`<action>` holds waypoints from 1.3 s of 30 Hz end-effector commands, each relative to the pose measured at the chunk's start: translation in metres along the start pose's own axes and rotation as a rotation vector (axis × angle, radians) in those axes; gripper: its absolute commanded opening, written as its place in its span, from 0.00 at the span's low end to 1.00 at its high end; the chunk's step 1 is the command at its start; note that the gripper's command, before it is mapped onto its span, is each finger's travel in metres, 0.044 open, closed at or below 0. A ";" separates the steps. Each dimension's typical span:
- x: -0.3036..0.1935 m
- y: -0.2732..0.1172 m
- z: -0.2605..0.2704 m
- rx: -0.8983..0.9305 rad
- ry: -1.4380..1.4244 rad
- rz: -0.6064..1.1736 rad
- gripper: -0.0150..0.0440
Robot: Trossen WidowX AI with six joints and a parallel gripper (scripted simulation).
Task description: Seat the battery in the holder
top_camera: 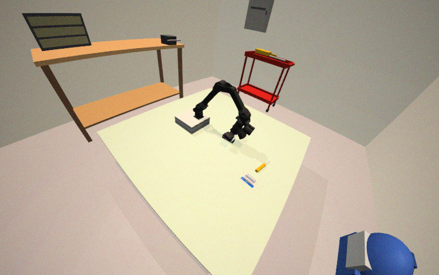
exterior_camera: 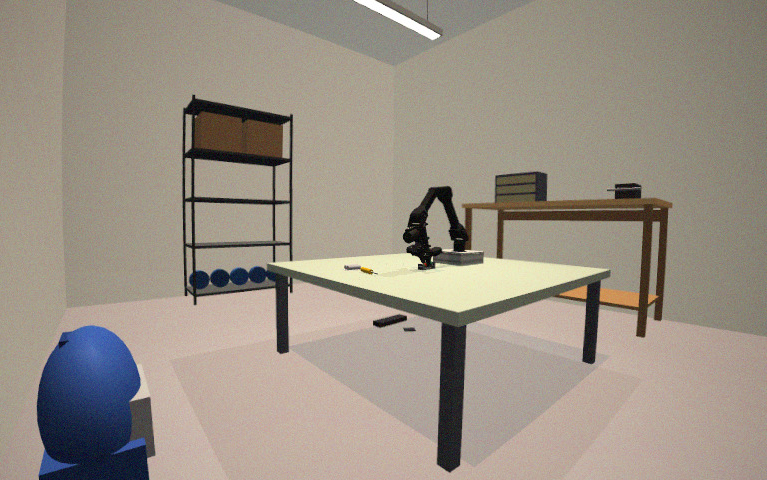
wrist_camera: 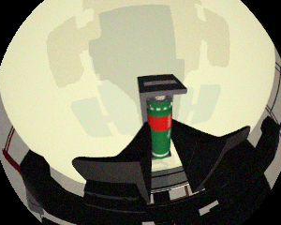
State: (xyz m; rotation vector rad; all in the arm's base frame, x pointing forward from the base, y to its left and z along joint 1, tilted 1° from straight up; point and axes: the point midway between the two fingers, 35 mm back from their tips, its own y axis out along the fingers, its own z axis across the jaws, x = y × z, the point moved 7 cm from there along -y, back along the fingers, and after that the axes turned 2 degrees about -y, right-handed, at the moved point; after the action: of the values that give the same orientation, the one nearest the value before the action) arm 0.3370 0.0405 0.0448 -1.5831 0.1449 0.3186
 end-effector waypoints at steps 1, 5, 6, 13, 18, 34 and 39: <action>0.003 0.000 0.000 -0.004 0.004 -0.041 0.37; 0.001 0.001 0.000 -0.004 0.005 -0.060 0.37; 0.000 0.001 0.000 -0.004 0.005 -0.064 0.37; -0.003 0.002 0.000 -0.005 0.006 -0.096 0.37; -0.005 0.003 0.000 -0.005 0.007 -0.118 0.37; -0.013 0.007 0.000 -0.005 0.010 -0.189 0.37; -0.016 0.008 0.000 -0.004 0.011 -0.210 0.37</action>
State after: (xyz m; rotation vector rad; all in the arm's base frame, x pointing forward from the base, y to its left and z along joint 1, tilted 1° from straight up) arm 0.3188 0.0389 0.0419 -1.5860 0.0032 0.1708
